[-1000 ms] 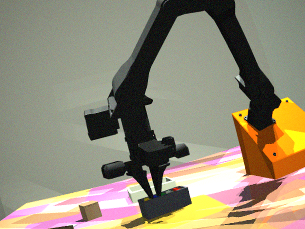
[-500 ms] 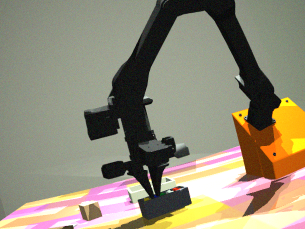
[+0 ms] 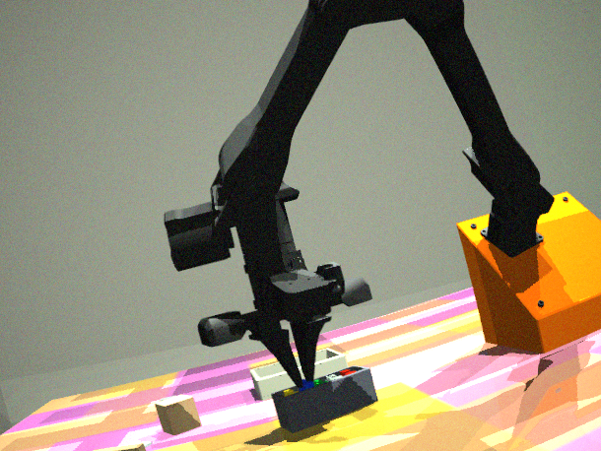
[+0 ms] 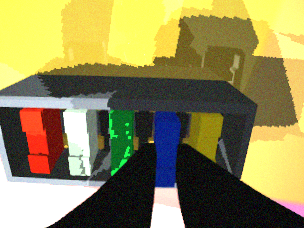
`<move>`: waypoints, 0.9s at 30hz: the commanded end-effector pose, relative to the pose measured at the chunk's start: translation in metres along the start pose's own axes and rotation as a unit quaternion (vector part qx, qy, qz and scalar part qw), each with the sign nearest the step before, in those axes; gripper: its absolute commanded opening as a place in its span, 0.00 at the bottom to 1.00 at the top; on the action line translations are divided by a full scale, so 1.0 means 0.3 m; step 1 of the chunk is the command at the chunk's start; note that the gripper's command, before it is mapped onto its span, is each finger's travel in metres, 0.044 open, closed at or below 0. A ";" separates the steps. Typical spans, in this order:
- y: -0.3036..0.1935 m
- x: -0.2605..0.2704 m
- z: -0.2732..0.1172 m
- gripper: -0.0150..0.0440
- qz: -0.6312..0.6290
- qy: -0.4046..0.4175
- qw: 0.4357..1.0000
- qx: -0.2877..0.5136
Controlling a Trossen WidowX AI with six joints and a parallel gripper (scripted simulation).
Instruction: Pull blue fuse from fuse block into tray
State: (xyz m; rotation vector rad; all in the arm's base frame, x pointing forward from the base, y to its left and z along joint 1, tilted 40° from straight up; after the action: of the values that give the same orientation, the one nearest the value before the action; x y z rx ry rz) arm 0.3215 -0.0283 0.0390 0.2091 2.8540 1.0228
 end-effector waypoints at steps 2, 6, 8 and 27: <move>0.001 -0.001 -0.009 0.25 -0.002 0.000 1.000 0.000; 0.000 -0.001 -0.015 0.25 -0.002 0.000 1.000 0.000; 0.000 -0.001 -0.019 0.25 -0.002 0.000 1.000 0.000; 0.000 -0.001 -0.050 0.25 -0.001 0.000 1.000 -0.001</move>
State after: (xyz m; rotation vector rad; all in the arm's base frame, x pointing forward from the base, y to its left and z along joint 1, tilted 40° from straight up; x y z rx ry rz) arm 0.3199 -0.0367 0.0491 0.2111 2.8531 1.0245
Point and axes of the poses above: the point midway between the two fingers, 35 mm back from their tips, its own z axis out along the fingers, its own x axis across the jaws, y = z × x, the point moved 6 cm from there along -z, back along the fingers, and after that the axes turned 11 degrees about z, right-handed, at the moved point
